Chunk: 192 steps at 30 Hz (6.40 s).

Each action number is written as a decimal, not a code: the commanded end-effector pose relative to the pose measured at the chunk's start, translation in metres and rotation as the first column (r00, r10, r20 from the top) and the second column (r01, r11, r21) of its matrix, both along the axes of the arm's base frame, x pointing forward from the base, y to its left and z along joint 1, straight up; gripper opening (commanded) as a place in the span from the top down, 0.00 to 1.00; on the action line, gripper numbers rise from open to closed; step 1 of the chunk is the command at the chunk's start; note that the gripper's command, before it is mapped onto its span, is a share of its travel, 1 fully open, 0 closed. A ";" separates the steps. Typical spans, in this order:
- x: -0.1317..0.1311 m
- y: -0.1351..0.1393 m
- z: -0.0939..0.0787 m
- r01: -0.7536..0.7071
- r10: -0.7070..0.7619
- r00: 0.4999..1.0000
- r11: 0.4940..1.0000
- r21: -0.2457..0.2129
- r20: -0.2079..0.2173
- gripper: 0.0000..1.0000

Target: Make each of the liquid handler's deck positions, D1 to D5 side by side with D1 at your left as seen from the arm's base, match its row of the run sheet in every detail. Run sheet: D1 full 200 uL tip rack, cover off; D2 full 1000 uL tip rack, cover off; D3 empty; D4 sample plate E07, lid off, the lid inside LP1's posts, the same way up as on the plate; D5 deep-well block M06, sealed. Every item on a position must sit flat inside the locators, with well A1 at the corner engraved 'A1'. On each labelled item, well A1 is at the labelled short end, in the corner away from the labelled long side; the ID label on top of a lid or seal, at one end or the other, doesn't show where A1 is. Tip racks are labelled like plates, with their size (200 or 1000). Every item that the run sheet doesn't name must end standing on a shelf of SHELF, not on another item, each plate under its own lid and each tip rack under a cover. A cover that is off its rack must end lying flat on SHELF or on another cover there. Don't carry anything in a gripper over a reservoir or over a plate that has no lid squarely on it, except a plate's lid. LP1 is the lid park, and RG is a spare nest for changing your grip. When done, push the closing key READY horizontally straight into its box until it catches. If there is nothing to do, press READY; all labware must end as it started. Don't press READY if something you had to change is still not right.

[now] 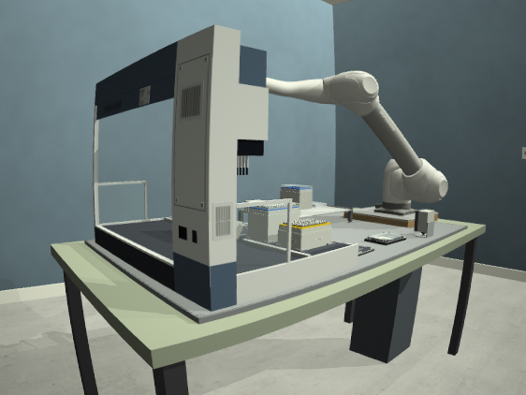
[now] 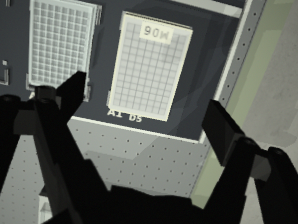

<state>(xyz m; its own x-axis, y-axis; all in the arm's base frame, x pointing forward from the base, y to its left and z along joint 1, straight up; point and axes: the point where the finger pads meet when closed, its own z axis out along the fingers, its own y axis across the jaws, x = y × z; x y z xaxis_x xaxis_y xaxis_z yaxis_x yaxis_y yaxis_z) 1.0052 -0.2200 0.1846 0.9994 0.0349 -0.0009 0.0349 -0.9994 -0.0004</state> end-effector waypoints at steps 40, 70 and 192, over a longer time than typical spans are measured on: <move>-0.004 0.124 0.002 0.000 0.000 1.000 1.000 0.000 0.002 0.21; -0.004 0.124 0.002 0.000 0.000 1.000 1.000 0.000 0.002 0.21; -0.013 0.372 0.002 0.000 0.000 1.000 1.000 0.001 0.002 0.21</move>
<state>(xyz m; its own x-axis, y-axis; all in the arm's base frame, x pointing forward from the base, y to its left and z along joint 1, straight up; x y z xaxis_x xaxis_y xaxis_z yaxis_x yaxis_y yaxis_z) 0.9922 0.1518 0.1849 0.9994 0.0348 -0.0007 0.0348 -0.9994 -0.0003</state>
